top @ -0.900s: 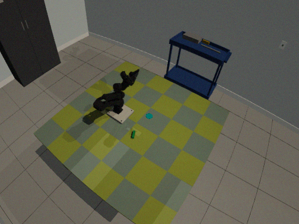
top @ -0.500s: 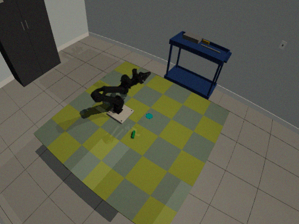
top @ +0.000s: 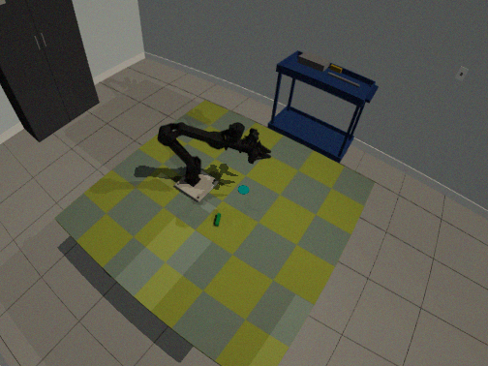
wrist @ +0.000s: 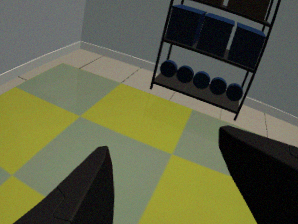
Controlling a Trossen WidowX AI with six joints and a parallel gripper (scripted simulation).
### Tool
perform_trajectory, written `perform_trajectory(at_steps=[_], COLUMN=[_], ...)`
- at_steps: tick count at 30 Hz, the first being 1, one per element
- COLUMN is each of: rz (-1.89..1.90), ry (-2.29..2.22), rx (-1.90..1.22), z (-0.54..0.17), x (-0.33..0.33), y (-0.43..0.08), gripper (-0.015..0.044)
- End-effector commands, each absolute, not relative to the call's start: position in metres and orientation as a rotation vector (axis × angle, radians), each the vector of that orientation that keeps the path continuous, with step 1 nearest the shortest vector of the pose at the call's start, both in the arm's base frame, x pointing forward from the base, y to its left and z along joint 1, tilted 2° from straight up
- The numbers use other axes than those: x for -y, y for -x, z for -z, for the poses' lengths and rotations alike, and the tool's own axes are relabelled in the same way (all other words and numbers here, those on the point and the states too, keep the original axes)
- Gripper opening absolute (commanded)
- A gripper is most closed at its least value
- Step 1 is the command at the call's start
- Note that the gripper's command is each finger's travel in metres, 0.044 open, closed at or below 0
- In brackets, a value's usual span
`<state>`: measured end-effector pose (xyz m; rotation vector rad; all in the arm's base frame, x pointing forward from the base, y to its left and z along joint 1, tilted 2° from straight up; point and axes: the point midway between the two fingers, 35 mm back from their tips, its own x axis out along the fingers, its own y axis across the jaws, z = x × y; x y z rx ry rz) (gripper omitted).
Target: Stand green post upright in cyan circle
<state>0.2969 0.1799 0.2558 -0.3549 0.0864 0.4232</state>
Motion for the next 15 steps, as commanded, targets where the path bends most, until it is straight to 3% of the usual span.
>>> perform_trajectory(at_steps=[1, 8, 15], rz=[-0.32, -0.05, 0.287], ry=[0.284, 0.06, -0.262], rx=[-0.282, -0.656, -0.977], z=[-0.235, -0.197, -0.168], x=[-0.145, -0.058, 0.033], y=[-0.325, -0.352, -0.338], gripper=[0.0233, 0.0233, 0.0233])
